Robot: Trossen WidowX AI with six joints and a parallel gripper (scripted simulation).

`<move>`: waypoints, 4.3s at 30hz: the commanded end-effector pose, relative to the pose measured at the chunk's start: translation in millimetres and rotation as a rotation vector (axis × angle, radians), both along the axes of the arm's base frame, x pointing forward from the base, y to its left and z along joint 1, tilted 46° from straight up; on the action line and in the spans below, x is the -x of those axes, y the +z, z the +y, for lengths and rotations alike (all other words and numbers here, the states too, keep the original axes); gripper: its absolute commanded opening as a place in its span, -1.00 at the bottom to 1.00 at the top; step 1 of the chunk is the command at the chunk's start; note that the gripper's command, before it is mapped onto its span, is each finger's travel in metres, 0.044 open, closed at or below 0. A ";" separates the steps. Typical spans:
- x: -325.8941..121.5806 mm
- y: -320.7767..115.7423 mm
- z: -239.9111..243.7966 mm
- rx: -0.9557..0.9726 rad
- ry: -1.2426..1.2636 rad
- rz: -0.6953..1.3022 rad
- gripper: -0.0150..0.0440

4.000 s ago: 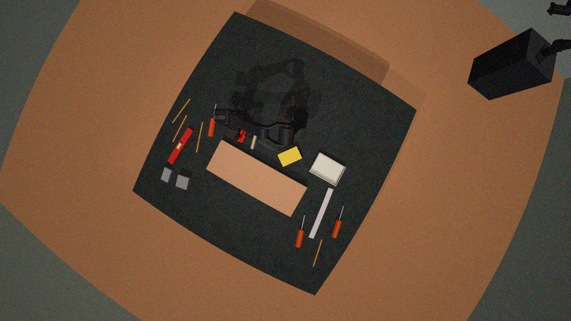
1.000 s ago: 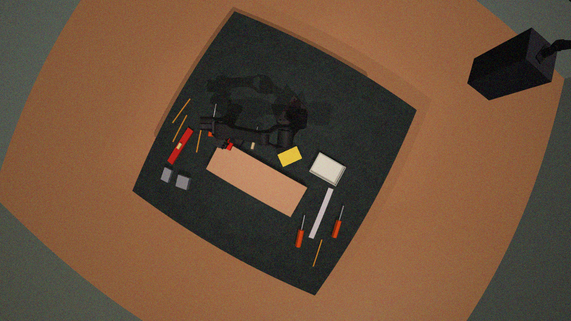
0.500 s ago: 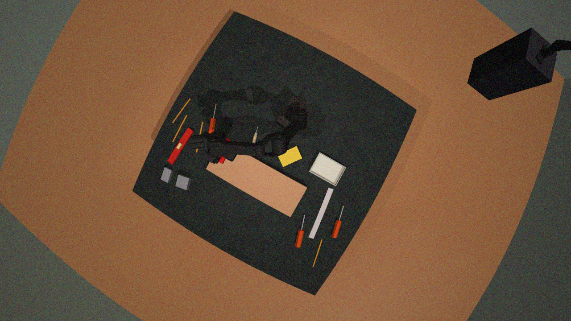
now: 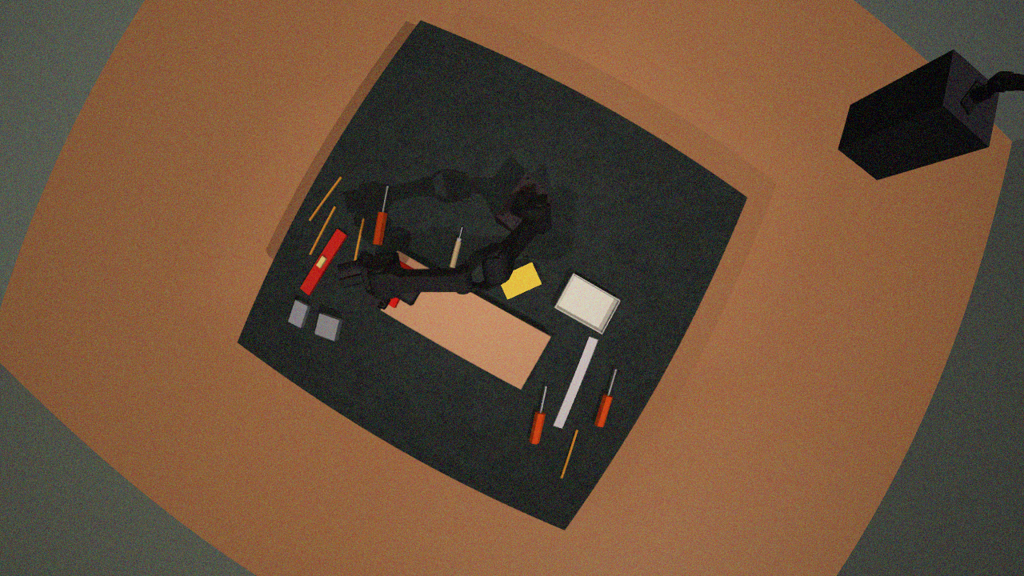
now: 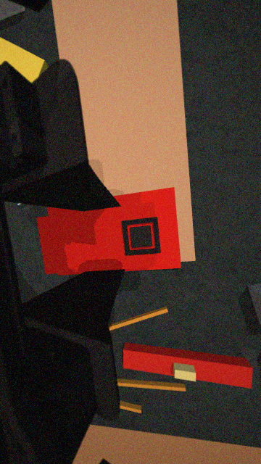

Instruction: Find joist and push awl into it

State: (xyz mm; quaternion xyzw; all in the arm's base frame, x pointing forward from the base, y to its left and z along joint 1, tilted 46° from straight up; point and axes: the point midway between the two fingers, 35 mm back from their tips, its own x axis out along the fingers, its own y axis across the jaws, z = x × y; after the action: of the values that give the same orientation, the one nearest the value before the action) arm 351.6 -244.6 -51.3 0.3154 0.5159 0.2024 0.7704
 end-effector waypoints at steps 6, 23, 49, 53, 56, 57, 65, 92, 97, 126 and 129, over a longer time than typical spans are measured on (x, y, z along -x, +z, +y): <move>-3.2 -7.3 5.8 -0.002 -0.008 -0.005 -0.49; -6.8 -24.4 22.1 -0.002 -0.008 -0.005 -0.49; -10.4 -48.4 47.1 -0.004 -0.008 -0.006 -0.49; -10.7 -51.0 49.9 -0.005 -0.008 -0.007 -0.49; -10.7 -50.0 50.9 -0.005 -0.008 -0.007 -0.49; -10.8 -48.1 53.0 -0.005 -0.008 -0.007 -0.49; -11.3 -31.8 70.2 -0.007 -0.008 -0.006 -0.49; -13.1 23.3 127.5 -0.012 -0.008 -0.005 -0.49; -13.5 33.6 138.1 -0.013 -0.008 -0.005 -0.49; -15.5 93.7 199.0 -0.018 -0.008 -0.004 -0.49; -15.8 100.0 205.3 -0.018 -0.008 -0.004 -0.49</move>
State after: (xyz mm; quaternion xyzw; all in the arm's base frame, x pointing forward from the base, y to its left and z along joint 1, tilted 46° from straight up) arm 369.0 -45.9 43.6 0.3227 0.5105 0.2051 0.7702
